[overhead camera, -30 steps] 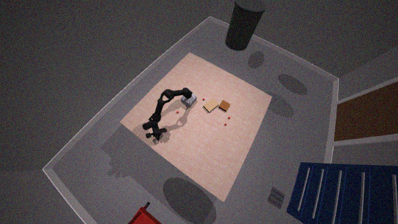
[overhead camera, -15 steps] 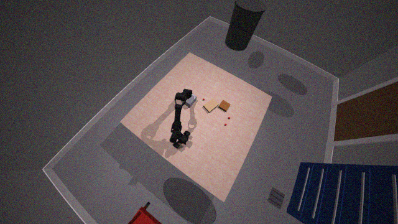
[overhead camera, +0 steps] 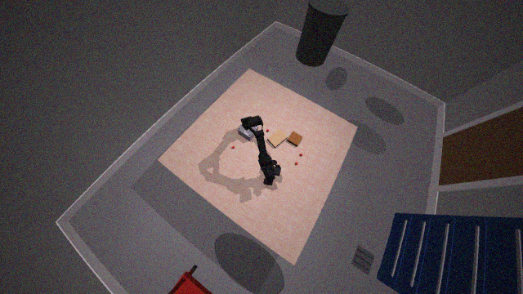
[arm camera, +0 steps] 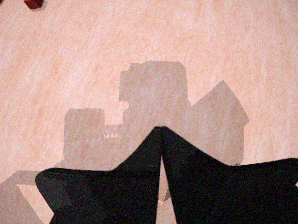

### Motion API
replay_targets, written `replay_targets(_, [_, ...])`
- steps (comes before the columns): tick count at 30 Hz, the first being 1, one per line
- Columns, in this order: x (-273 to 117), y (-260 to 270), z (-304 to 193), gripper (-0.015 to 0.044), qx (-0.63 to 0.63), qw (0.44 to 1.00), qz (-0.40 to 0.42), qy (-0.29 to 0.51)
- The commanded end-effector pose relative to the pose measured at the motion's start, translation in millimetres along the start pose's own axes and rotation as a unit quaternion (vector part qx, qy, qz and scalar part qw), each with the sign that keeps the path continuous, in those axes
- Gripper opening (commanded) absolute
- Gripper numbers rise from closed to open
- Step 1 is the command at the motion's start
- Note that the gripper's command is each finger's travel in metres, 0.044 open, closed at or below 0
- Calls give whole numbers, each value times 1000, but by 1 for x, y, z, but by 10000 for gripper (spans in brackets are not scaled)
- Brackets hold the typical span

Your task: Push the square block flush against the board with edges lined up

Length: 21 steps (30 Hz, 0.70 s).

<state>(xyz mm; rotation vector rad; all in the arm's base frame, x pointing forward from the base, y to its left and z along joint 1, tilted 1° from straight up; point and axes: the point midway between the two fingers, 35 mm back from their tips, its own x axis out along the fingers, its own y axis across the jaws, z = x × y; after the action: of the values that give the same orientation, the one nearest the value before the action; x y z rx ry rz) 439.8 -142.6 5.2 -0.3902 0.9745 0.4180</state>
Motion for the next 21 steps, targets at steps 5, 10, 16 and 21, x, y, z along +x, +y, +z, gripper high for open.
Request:
replay_targets(5, [13, 104, 57, 0, -90, 993, 69, 44])
replay_targets(10, [13, 173, 79, 0, -152, 980, 105, 74])
replay_targets(16, [4, 251, 90, 0, -227, 958, 136, 110])
replay_targets(21, [-11, 312, 90, 0, -295, 933, 153, 137])
